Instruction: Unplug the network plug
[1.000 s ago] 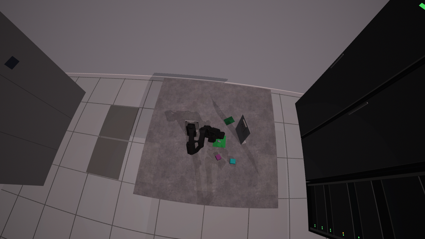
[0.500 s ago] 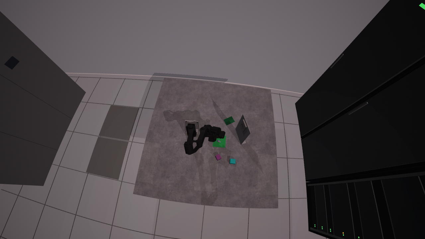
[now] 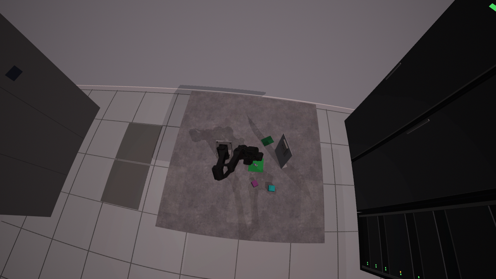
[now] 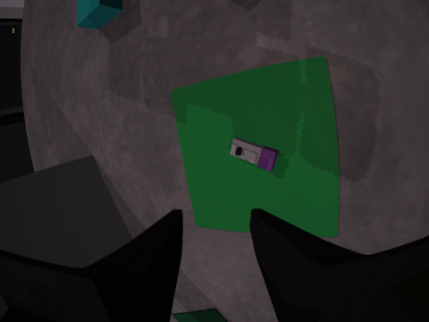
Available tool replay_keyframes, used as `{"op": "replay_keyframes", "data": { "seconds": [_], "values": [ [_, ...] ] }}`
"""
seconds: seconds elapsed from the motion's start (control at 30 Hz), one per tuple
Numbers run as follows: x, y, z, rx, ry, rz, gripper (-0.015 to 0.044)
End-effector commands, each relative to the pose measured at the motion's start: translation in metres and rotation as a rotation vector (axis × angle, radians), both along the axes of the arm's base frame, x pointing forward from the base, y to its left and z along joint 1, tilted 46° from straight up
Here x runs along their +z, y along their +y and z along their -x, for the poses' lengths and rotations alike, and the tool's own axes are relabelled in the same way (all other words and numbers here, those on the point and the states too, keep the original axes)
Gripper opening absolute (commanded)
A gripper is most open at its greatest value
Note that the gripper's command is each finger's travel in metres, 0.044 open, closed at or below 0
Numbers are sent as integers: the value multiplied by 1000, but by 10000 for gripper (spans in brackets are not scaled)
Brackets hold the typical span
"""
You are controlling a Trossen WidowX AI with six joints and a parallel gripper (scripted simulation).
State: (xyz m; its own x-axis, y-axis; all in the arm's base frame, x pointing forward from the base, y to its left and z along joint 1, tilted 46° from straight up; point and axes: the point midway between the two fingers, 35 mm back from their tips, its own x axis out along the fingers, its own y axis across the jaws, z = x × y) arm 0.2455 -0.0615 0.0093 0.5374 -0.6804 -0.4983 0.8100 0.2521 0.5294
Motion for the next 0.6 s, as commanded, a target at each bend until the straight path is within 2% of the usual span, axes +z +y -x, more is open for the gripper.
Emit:
{"op": "replay_keyframes", "data": {
  "seconds": [0.0, 0.57],
  "values": [
    [5, 4, -3, 1, -12, -2, 156],
    [14, 14, -2, 0, -12, -1, 156]
  ]
}}
